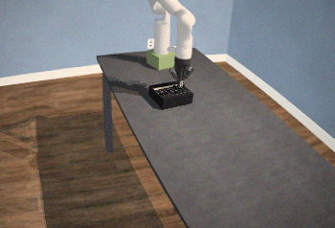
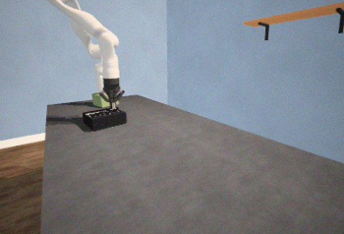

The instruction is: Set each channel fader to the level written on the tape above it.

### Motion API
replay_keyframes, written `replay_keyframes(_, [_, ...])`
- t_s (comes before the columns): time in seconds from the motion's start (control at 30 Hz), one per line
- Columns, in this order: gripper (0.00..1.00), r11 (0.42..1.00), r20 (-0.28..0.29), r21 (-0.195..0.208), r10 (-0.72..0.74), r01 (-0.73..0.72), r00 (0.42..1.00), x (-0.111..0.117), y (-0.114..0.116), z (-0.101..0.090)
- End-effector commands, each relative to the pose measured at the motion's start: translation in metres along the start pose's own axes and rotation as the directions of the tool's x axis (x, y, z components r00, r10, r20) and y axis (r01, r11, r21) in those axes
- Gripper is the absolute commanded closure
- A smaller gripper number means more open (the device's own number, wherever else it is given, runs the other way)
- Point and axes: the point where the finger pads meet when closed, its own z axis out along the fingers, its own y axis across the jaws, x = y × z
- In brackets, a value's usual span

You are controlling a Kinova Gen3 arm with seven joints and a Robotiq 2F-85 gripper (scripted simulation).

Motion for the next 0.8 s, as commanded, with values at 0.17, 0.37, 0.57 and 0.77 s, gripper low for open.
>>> replay_keyframes(0.17, [1.0,1.0,0.002,0.0,0.0,0.0,1.0,-0.0033,0.0003,-0.0004])
replay_keyframes(0.37, [1.0,1.0,0.002,0.0,0.0,0.0,1.0,-0.0041,0.0003,-0.0004])
replay_keyframes(0.57, [1.0,1.0,0.002,0.0,0.0,0.0,1.0,-0.0041,0.0003,-0.0004])
replay_keyframes(0.77, [1.0,1.0,0.002,0.0,0.0,0.0,1.0,-0.0041,0.0003,-0.0004])
